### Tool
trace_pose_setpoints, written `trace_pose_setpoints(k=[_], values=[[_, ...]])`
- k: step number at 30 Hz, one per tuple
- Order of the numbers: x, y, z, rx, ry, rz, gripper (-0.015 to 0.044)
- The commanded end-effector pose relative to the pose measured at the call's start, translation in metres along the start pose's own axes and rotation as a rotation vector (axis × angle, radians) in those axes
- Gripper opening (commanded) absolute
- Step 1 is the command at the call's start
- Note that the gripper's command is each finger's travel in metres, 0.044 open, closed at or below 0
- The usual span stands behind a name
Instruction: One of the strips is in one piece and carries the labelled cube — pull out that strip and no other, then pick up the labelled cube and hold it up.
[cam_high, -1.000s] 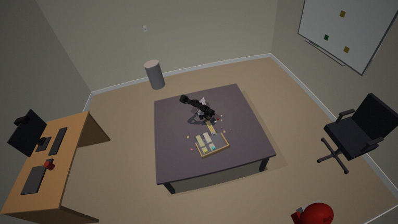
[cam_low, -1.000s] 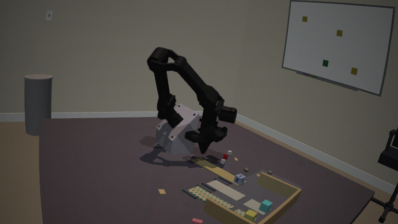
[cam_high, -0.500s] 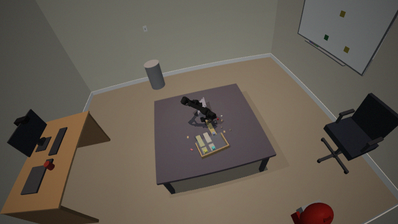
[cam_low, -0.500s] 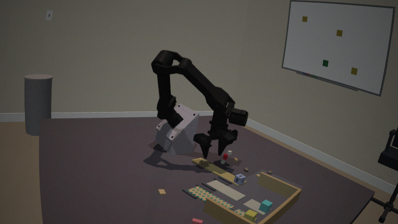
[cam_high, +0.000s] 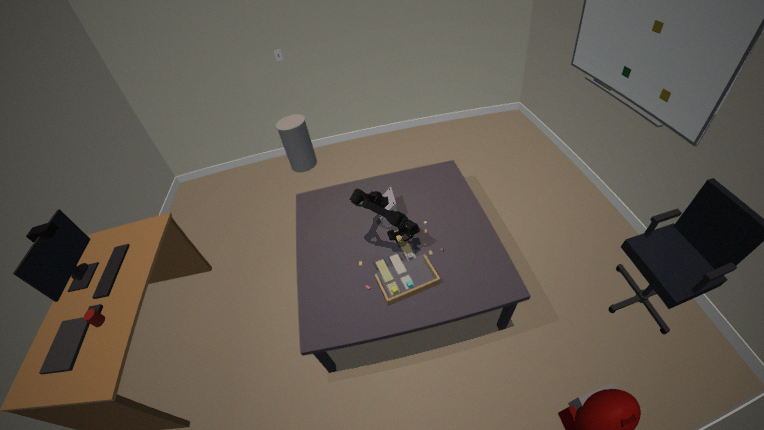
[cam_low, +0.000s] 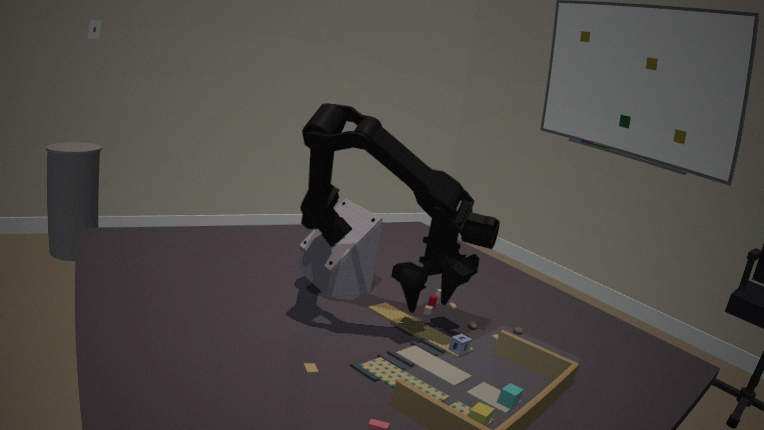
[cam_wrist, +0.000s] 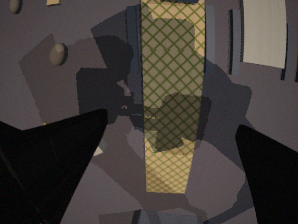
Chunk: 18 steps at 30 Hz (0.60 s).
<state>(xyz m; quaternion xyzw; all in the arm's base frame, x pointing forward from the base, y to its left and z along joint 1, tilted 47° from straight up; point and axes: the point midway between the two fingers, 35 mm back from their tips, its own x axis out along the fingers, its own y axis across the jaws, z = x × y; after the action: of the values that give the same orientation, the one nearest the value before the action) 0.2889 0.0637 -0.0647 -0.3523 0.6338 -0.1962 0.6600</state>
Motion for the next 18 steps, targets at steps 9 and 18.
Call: trace_pose_setpoints(k=[9, 18], values=[[-0.005, 0.002, 0.046, -0.004, -0.001, -0.007, 0.044], [-0.008, 0.002, 0.08, -0.003, -0.002, -0.007, 0.044]])
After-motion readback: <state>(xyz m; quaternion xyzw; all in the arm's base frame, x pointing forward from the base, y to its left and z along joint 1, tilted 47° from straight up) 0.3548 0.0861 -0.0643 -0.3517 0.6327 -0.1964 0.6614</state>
